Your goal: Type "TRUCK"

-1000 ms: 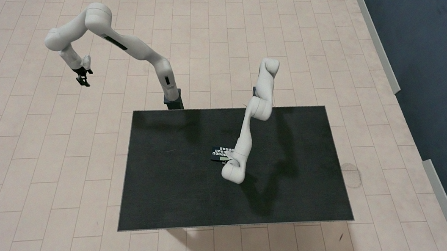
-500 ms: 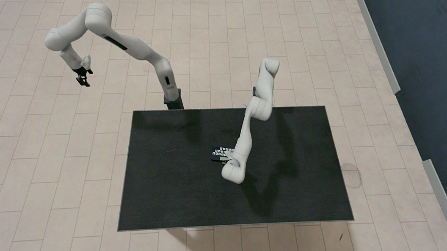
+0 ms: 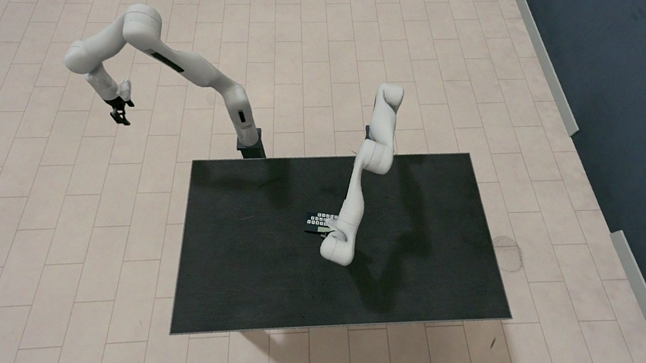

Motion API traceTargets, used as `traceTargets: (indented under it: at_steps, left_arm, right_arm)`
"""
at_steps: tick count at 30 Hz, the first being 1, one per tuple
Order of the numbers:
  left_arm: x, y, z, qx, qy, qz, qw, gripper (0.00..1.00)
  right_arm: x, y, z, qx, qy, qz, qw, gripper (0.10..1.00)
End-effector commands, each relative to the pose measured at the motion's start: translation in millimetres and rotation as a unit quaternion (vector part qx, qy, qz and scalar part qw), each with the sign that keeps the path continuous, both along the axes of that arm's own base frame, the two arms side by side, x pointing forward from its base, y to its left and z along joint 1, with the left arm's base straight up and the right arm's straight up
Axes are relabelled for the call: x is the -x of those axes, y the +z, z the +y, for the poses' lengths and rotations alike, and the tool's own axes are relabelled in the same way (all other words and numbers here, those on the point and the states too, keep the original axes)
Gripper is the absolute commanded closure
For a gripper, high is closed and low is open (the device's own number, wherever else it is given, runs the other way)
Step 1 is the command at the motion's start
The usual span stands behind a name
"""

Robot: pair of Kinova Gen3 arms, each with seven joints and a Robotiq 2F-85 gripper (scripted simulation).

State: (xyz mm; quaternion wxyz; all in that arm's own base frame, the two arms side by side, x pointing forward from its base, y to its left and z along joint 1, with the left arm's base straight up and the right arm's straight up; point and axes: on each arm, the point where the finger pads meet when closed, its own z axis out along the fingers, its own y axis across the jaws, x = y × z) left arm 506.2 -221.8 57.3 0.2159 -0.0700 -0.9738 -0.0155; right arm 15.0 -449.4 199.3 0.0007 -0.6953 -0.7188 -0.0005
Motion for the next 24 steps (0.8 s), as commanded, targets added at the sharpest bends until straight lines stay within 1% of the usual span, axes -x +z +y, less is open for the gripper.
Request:
traceTargets:
  at_steps: [1, 24]
  left_arm:
    - [-0.6, 1.4, -0.3, 0.0, 0.0, -0.001, 1.0, 0.902]
    - [-0.3, 1.4, -2.7, 0.0, 0.0, -0.001, 1.0, 0.902]
  right_arm:
    - [0.0, 0.7, -0.4, 0.001, 0.0, 0.0, 1.0, 0.099]
    - [0.0, 0.7, -0.4, 0.001, 0.0, 0.0, 1.0, 0.099]
